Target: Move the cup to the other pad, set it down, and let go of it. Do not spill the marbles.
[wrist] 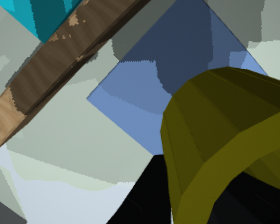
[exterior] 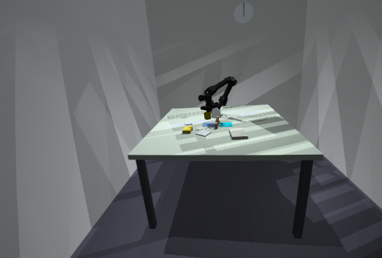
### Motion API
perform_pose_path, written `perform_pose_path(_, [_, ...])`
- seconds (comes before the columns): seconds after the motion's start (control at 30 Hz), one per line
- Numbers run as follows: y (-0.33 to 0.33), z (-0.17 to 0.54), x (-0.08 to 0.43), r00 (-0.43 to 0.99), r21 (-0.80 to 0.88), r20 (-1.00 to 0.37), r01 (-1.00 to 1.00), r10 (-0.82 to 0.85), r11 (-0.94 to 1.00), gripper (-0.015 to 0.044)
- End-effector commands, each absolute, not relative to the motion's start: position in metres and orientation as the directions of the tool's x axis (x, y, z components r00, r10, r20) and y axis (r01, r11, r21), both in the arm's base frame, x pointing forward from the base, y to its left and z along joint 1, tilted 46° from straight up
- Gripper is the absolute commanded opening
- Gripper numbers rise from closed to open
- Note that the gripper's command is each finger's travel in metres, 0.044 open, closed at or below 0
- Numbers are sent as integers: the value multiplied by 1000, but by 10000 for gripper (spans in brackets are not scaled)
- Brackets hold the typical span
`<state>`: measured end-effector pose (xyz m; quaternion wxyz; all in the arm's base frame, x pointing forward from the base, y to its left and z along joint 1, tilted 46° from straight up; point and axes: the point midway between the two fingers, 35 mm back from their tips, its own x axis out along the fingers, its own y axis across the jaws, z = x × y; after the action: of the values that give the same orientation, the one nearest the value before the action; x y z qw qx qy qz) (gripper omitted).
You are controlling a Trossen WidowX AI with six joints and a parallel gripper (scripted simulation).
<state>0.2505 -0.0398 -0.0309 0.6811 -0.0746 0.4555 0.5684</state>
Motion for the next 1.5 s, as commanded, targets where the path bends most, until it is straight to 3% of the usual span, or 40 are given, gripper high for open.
perform_pose_path(0.0, [-50, -21, 252, -61, 411, -709, -845, 703, 341, 0])
perform_pose_path(1.47, [-19, 16, 250, -61, 414, -706, -844, 706, 341, 0])
